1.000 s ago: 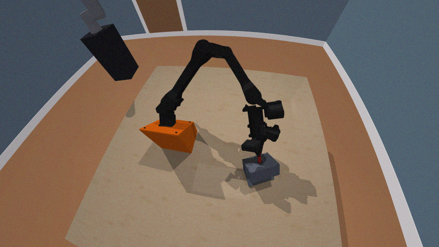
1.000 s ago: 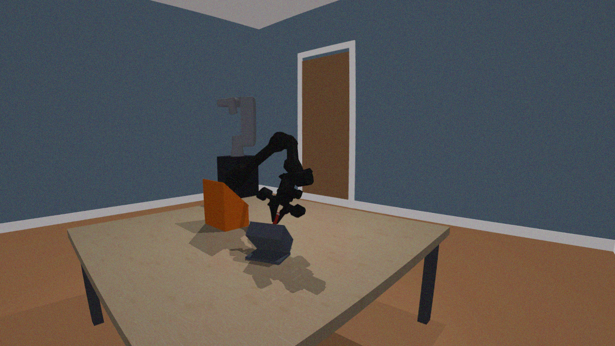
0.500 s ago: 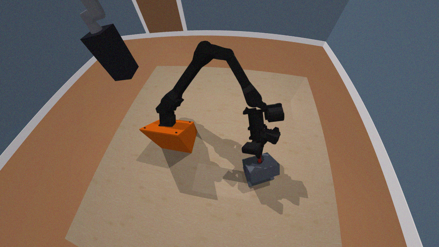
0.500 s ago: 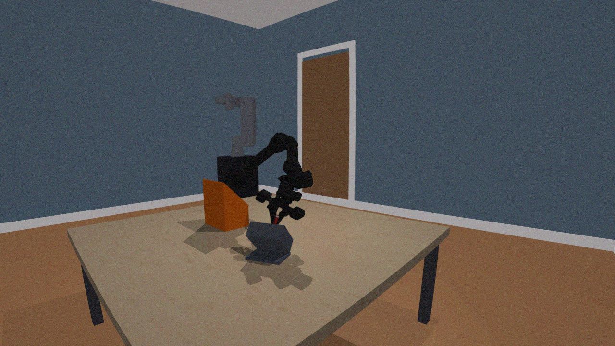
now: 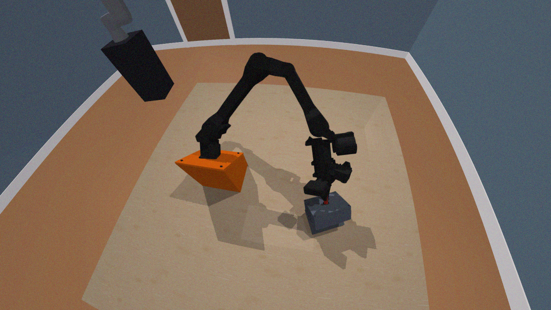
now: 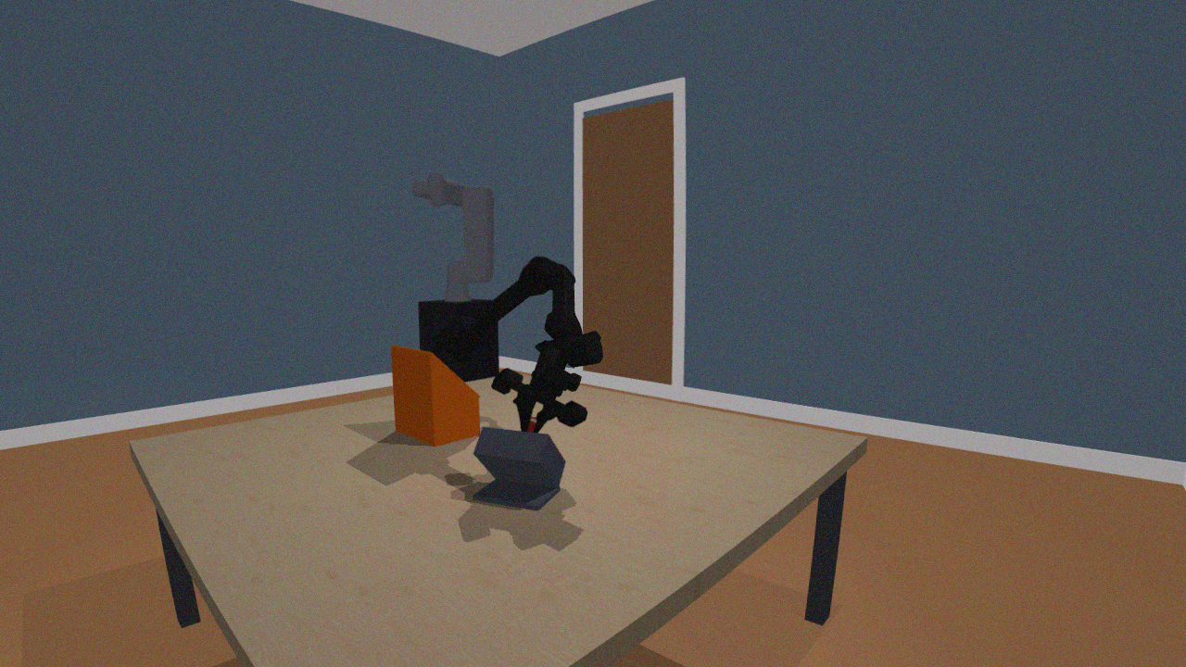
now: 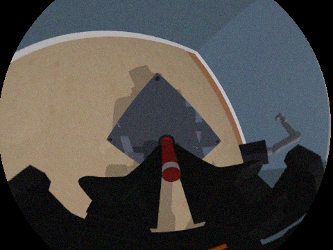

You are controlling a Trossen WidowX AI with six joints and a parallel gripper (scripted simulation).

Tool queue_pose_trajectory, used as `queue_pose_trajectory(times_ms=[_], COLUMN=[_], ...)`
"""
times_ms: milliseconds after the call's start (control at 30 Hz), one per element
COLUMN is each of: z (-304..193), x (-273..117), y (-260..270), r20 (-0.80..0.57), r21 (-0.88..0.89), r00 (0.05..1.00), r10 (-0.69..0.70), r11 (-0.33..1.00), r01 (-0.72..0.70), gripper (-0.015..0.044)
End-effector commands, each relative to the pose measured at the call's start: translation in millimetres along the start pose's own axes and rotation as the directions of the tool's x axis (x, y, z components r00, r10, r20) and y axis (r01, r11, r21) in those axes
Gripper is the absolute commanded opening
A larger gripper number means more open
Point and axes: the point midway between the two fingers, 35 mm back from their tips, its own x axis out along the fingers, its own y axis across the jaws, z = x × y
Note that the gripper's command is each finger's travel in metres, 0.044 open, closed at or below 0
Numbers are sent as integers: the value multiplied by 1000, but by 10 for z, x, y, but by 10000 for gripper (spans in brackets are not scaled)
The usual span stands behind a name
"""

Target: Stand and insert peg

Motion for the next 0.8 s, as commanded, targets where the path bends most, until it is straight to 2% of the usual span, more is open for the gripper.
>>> queue_pose_trajectory(times_ms=[0, 167, 700, 767], z=[0, 0, 3, 6], x=[-2, -2, -29, -58], y=[0, 0, 2, 3], r20=[0, 0, 1, 1], r21=[0, 0, 0, 0], r00=[1000, 1000, 1000, 1000], r10=[0, 0, 0, 0], r11=[1000, 1000, 1000, 1000], r01=[0, 0, 0, 0], gripper=[0, 0, 420, 440])
